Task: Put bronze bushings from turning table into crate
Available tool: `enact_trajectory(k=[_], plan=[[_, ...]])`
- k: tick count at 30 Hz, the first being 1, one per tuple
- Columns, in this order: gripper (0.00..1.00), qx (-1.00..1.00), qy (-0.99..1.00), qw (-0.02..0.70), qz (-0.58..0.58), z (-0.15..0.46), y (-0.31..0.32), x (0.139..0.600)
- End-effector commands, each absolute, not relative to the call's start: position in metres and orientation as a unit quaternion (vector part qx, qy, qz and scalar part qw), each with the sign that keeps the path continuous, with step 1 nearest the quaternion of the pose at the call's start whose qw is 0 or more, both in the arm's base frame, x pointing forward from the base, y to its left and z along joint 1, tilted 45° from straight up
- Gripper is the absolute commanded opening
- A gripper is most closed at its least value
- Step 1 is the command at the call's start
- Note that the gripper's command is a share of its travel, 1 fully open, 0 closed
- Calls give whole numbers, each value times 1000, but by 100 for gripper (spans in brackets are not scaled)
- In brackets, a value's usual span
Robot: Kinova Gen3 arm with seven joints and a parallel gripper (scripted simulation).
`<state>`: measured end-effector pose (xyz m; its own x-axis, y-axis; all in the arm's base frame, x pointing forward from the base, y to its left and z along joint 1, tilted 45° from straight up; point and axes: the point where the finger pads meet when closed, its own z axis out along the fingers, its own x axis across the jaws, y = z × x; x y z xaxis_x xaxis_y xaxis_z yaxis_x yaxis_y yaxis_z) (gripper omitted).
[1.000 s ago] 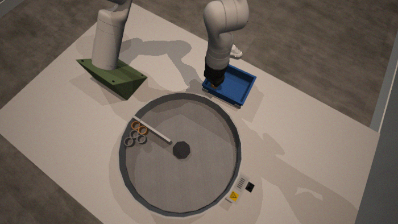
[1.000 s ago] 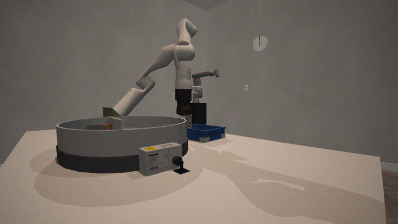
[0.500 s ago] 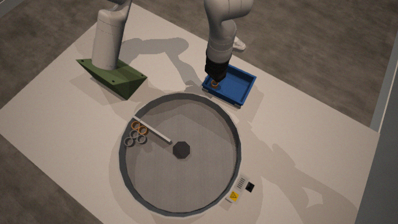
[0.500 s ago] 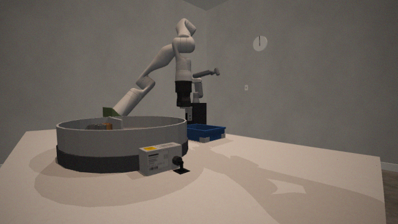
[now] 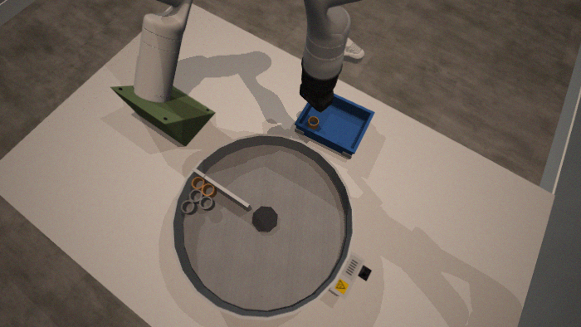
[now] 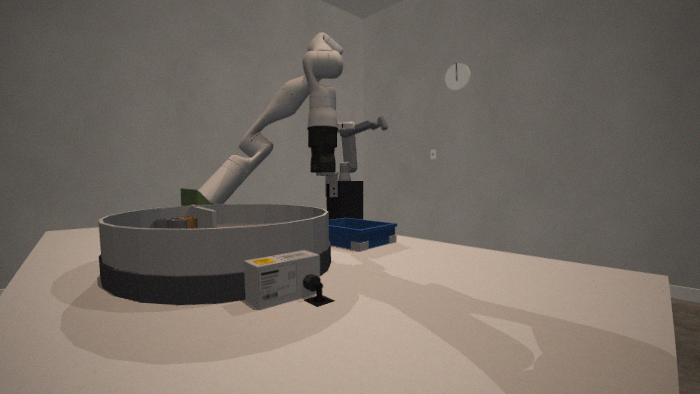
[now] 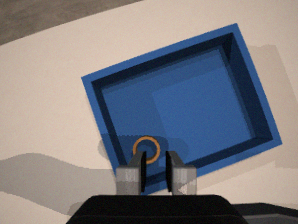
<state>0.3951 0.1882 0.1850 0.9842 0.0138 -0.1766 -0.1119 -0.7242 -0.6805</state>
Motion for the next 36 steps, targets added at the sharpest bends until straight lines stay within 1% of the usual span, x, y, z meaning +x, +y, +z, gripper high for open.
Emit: enact_trajectory(k=[1,7,36], plan=[[42,-925,27,370,84,186,187,396],[42,-925,27,370,84,214,160,401],[42,-925,27,370,84,214,160,401]])
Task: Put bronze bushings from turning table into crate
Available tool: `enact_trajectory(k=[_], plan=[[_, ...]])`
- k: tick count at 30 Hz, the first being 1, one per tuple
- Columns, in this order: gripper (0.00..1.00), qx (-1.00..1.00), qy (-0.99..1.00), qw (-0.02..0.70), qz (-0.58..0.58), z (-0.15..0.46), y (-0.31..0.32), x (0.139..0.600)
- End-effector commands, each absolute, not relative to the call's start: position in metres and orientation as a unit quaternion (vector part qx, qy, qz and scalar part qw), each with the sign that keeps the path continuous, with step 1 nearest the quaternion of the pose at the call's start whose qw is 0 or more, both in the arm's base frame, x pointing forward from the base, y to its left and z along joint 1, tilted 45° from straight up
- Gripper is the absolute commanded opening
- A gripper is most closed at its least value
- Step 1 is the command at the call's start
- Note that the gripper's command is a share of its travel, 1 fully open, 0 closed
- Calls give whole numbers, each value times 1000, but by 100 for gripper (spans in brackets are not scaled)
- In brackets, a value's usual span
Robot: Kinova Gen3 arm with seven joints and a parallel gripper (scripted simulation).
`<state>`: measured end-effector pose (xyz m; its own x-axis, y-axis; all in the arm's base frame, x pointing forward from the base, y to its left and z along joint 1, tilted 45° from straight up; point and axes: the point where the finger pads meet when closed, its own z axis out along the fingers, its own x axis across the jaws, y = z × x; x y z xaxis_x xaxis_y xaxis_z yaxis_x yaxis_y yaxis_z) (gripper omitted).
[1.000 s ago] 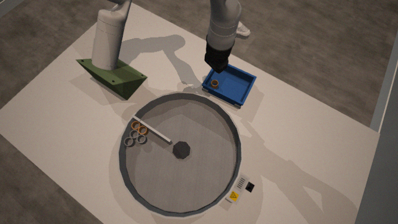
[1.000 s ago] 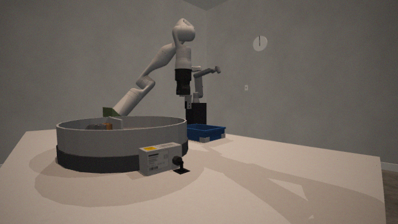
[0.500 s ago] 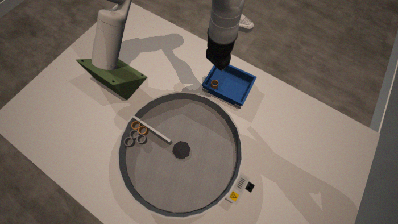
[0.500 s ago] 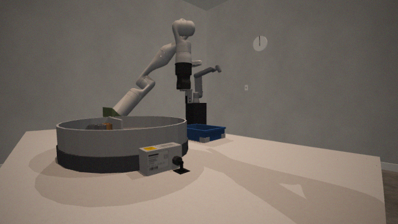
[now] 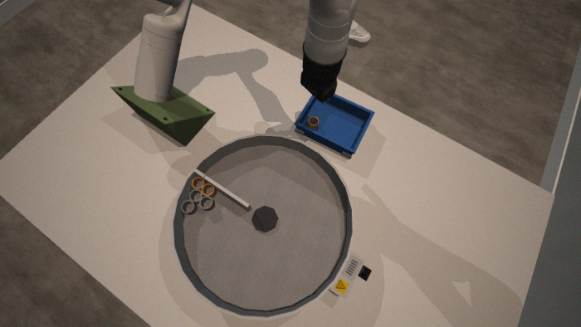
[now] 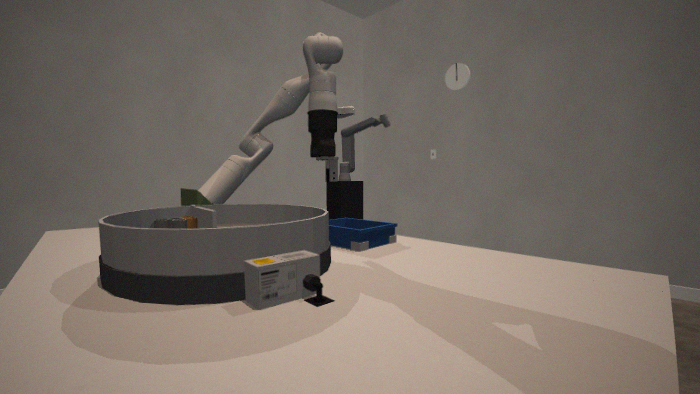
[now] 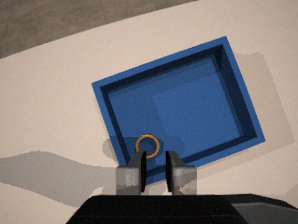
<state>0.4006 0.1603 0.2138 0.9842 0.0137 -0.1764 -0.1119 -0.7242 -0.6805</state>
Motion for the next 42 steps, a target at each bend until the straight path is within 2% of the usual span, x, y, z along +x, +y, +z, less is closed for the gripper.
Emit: enact_trajectory(k=[1,42], plan=[[42,-925,27,370,84,214,160,401],[42,-925,27,370,84,214,160,401]])
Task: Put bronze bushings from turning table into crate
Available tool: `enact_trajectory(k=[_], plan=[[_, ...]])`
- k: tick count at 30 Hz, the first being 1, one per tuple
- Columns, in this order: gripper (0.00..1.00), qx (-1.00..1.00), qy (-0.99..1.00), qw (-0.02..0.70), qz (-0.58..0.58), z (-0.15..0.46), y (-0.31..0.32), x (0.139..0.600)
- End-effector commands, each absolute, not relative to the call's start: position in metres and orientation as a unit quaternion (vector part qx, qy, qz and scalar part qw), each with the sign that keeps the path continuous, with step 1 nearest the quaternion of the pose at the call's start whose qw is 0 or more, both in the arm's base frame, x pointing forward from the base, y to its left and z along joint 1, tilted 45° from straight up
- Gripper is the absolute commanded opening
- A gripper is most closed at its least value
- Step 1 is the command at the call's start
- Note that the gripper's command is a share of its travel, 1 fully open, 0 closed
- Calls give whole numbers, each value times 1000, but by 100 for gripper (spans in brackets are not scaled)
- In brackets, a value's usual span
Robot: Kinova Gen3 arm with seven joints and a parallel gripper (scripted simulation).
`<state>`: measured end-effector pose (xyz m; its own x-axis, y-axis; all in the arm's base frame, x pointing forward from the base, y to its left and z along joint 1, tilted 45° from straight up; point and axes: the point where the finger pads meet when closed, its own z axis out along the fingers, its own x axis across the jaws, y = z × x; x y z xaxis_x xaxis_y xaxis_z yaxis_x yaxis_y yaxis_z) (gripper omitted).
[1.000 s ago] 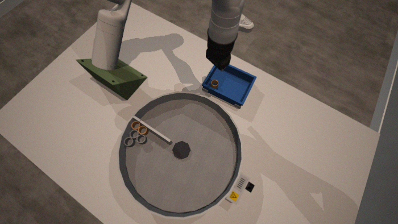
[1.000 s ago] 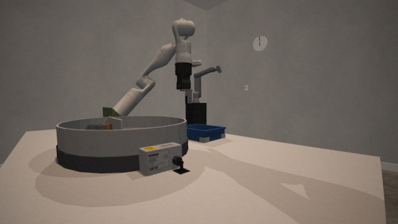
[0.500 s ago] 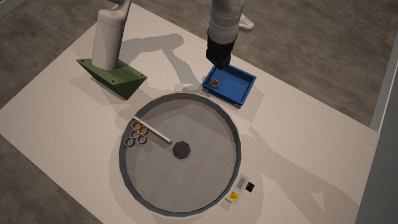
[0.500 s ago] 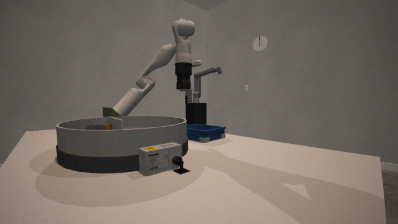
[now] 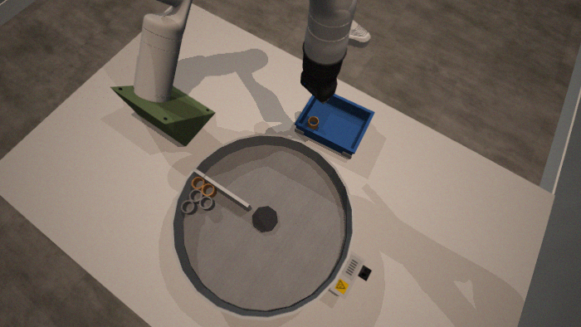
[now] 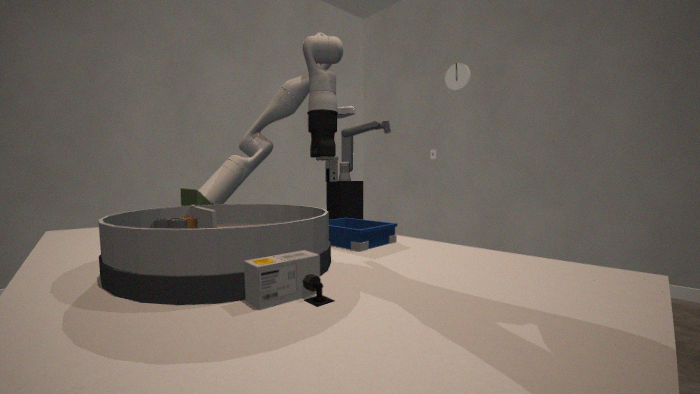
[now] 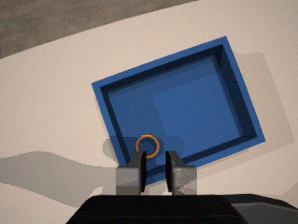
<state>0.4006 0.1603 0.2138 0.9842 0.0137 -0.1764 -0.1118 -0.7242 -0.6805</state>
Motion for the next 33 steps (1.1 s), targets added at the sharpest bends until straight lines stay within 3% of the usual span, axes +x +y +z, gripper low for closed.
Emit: enact_trajectory(k=[1,9,14,26,33], plan=[[42,-925,27,370,84,214,160,401],[42,-925,27,370,84,214,160,401],[40,-925,-3,373,72,172,121,391],[40,-925,-3,373,72,172,121,391],[40,-925,-34,375,59,129,83,380]])
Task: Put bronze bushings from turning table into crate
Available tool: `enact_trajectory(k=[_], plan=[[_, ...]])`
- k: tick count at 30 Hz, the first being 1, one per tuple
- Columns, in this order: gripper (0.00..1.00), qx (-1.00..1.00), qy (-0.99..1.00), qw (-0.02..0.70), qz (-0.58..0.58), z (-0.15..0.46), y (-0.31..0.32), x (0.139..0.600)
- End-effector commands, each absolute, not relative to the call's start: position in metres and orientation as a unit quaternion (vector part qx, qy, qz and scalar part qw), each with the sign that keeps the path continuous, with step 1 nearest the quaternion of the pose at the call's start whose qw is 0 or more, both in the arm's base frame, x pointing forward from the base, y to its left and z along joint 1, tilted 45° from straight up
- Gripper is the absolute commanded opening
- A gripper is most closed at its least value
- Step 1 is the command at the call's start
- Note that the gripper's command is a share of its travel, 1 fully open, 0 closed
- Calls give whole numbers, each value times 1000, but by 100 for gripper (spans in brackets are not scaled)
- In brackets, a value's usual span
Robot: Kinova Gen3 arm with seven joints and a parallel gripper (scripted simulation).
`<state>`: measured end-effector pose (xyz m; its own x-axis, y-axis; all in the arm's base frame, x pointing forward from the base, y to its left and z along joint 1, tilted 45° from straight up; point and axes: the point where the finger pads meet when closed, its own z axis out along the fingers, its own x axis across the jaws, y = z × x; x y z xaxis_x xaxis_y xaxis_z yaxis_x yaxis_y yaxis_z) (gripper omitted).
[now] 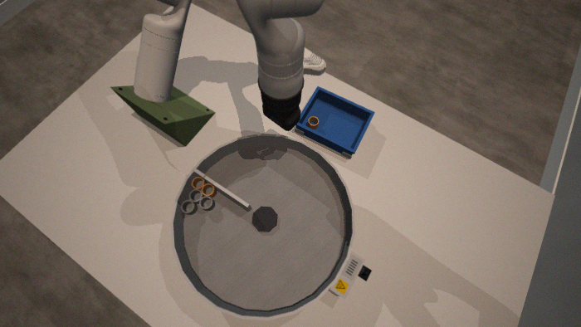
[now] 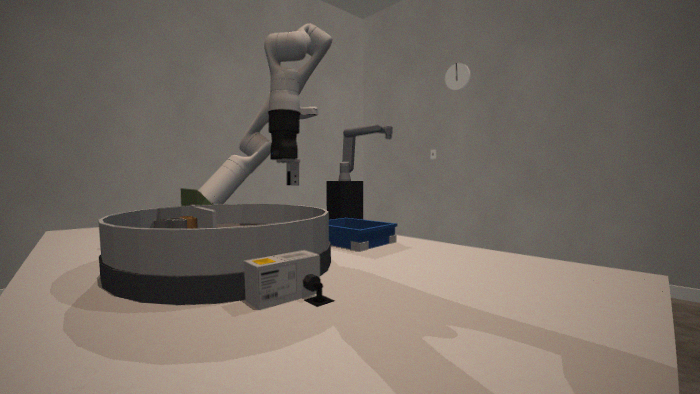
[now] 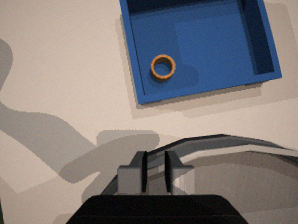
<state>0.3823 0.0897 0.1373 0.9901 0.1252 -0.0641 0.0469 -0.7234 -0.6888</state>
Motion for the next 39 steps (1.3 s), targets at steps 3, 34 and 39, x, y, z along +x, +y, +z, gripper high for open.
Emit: enact_trajectory(k=[3,34,39], plan=[[40,-925,-34,375,59,129,83,380],[40,-921,-95,377,33,45,6,360],[40,-921,-95,377,33,45,6,360]])
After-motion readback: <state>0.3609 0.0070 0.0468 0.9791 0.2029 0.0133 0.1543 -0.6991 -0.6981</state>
